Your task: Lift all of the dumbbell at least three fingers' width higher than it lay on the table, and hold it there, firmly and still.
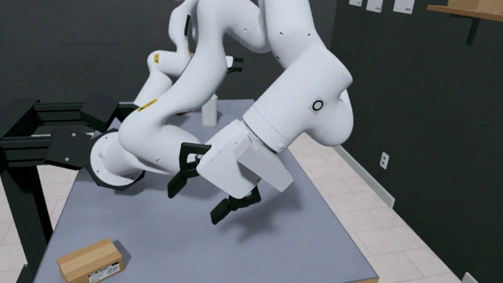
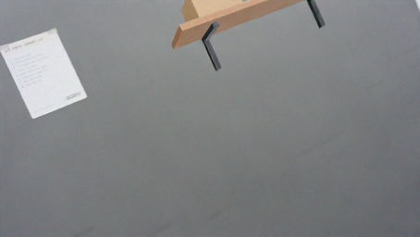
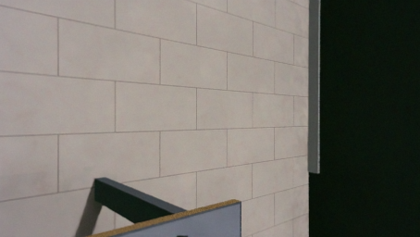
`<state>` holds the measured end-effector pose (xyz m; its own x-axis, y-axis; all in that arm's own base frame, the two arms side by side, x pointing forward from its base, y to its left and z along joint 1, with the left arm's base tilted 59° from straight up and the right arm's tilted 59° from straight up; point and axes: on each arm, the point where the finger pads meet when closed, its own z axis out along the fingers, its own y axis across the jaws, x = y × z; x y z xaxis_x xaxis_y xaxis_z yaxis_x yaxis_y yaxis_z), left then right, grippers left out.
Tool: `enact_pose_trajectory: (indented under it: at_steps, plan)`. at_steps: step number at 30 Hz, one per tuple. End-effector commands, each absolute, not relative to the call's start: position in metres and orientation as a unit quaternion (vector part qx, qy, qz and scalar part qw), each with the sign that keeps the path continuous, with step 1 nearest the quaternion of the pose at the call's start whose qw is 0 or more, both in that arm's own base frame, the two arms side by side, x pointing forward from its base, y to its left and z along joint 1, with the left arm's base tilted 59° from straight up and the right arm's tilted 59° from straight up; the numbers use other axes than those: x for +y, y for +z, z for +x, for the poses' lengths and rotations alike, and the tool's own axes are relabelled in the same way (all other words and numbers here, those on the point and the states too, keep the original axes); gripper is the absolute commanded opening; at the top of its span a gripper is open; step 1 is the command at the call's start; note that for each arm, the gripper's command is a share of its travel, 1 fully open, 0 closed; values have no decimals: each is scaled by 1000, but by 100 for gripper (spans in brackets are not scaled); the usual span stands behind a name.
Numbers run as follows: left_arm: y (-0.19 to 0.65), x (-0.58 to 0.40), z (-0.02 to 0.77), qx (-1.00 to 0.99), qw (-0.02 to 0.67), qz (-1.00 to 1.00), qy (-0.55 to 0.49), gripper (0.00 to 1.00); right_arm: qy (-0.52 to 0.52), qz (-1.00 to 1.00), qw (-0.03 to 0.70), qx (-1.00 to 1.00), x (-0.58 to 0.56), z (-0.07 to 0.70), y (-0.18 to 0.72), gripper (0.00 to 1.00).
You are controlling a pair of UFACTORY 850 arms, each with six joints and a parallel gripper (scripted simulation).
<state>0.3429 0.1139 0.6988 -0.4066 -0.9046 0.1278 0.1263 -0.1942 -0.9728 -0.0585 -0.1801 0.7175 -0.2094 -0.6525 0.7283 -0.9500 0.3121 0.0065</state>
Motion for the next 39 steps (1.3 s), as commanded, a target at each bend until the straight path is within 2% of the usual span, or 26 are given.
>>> enact_pose_trajectory:
  at_steps: [1, 21, 39]
  plan:
    - [699, 114, 343, 505, 385, -385, -670, 100, 237, 540, 325, -739, -178, -57, 722, 100]
    - [692, 110, 345, 487, 384, -392, -680, 100, 240, 540, 327, -738, -177, -56, 724, 100]
    - [609, 76, 359, 281, 356, -461, -763, 100, 240, 540, 327, -738, -177, -56, 724, 100]
